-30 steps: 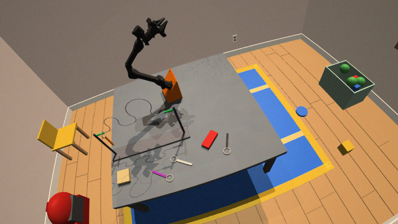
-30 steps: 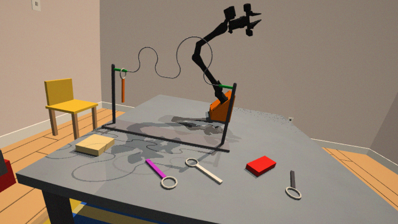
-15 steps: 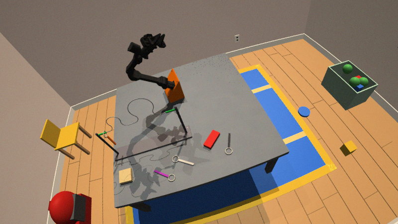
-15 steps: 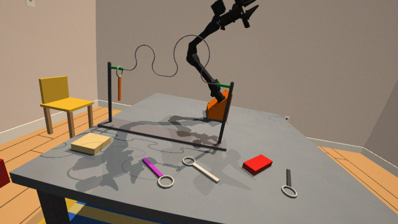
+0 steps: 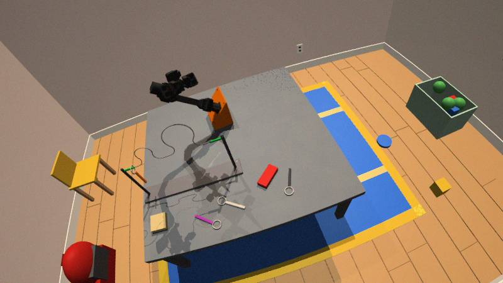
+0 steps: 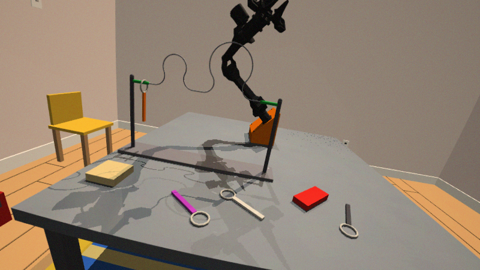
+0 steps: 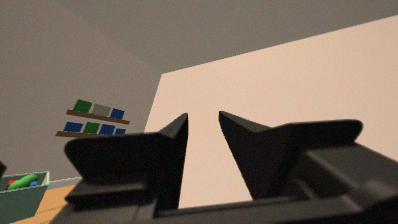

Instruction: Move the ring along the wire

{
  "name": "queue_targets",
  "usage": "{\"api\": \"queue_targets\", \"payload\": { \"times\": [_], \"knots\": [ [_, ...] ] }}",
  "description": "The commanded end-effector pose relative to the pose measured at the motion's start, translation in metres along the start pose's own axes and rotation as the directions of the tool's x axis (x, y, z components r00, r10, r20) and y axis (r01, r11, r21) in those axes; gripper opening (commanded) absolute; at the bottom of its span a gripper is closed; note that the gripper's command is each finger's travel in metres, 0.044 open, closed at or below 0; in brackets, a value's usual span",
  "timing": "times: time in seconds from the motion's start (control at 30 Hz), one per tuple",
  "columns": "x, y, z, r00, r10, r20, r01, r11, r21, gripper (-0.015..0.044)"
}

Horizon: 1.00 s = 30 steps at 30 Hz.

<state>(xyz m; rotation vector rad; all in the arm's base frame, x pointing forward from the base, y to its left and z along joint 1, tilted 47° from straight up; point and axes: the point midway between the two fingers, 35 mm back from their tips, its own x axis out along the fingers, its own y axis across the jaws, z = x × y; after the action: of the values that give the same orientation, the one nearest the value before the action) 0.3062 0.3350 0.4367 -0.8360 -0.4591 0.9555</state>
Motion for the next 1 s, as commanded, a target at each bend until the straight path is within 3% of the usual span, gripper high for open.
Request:
{"api": "queue_targets", "payload": {
  "times": [0.0, 0.5, 0.97],
  "knots": [
    [-0.023, -0.044, -0.025, 0.994, -0.104, -0.036, 0.105, 0.994, 0.024, 0.0160],
    [-0.134, -0.168, -0.099, 0.888, -0.426, -0.176, 0.435, 0.901, 0.013, 0.0160],
    [-0.270, -0.240, -0.119, 0.706, -0.659, -0.260, 0.657, 0.746, -0.107, 0.0160]
  ]
}}
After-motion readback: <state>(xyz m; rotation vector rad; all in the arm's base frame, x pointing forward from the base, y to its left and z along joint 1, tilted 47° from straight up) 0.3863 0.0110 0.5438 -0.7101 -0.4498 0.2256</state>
